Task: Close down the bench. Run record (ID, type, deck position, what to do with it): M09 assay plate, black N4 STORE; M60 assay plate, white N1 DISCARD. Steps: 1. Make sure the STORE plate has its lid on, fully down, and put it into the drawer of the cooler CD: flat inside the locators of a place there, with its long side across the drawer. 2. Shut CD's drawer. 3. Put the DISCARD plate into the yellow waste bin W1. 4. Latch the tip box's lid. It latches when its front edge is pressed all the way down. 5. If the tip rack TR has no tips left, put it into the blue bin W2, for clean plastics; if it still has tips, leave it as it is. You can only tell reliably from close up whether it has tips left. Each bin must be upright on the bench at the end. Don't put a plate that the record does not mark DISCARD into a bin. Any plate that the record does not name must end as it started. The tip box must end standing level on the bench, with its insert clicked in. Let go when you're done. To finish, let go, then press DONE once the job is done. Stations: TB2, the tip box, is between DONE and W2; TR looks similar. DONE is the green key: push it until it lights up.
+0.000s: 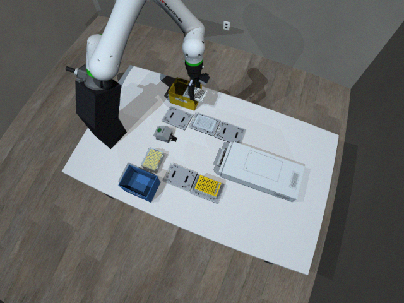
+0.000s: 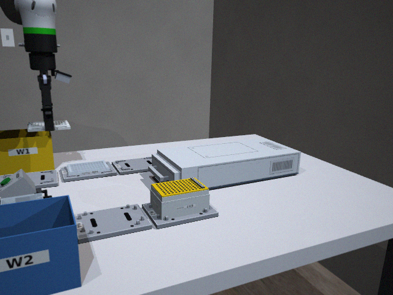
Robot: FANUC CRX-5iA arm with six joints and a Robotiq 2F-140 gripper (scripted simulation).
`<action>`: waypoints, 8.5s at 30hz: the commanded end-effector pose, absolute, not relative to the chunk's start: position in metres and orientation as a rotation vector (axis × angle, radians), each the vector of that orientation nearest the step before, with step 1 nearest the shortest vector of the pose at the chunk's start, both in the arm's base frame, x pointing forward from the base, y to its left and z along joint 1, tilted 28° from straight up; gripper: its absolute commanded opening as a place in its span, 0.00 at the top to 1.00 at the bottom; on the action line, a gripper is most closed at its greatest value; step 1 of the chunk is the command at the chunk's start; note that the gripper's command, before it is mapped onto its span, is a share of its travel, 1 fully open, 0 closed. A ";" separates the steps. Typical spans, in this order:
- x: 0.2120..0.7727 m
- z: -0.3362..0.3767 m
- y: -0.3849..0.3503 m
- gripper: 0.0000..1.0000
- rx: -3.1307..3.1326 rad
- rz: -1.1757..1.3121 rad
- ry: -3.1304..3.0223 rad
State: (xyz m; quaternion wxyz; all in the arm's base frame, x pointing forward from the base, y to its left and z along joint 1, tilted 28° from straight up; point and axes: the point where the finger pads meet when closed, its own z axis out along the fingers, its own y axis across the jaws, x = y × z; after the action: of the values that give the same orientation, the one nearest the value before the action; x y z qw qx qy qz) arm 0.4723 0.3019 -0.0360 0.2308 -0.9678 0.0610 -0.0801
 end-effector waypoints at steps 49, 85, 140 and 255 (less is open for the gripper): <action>0.393 -0.031 0.343 0.90 -2.661 -0.223 0.169; 0.399 -0.061 0.358 0.90 -2.661 -0.223 0.169; 0.400 -0.067 0.361 0.30 -2.661 -0.223 0.169; 0.335 -0.121 0.106 0.90 -2.670 -0.244 0.080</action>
State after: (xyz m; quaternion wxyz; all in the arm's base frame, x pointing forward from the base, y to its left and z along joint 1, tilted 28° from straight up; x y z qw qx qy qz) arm 0.3365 0.1144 -0.1187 0.2250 -0.9699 0.0300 -0.0879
